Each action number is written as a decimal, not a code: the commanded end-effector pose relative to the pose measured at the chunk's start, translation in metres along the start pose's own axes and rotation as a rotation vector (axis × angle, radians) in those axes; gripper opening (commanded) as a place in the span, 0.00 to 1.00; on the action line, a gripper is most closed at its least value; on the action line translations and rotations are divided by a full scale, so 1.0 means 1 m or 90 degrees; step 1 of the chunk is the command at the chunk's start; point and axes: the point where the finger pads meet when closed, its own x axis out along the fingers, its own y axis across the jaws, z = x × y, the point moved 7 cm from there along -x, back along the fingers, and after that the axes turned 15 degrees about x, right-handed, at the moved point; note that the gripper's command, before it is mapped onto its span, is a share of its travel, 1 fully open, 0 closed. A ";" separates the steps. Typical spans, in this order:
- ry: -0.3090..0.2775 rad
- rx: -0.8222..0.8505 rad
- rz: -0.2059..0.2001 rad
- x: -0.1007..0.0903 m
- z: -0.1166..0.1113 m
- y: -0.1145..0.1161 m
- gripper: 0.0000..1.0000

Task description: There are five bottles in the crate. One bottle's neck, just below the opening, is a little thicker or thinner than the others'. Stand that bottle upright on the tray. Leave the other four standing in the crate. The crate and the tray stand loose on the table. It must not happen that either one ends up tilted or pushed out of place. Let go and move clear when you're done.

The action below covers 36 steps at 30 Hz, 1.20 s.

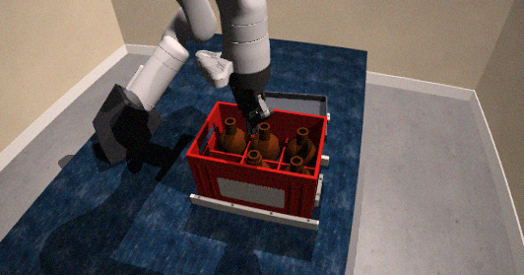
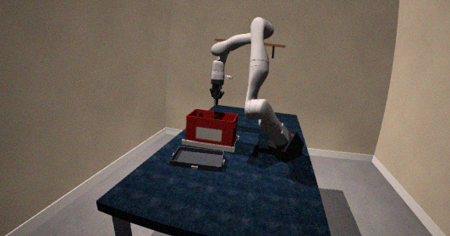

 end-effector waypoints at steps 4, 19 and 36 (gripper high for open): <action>-0.001 0.001 -0.001 -0.001 -0.002 -0.001 0.00; -0.001 0.001 -0.001 -0.001 -0.002 -0.001 0.64; -0.001 0.001 -0.001 -0.001 -0.002 -0.001 0.64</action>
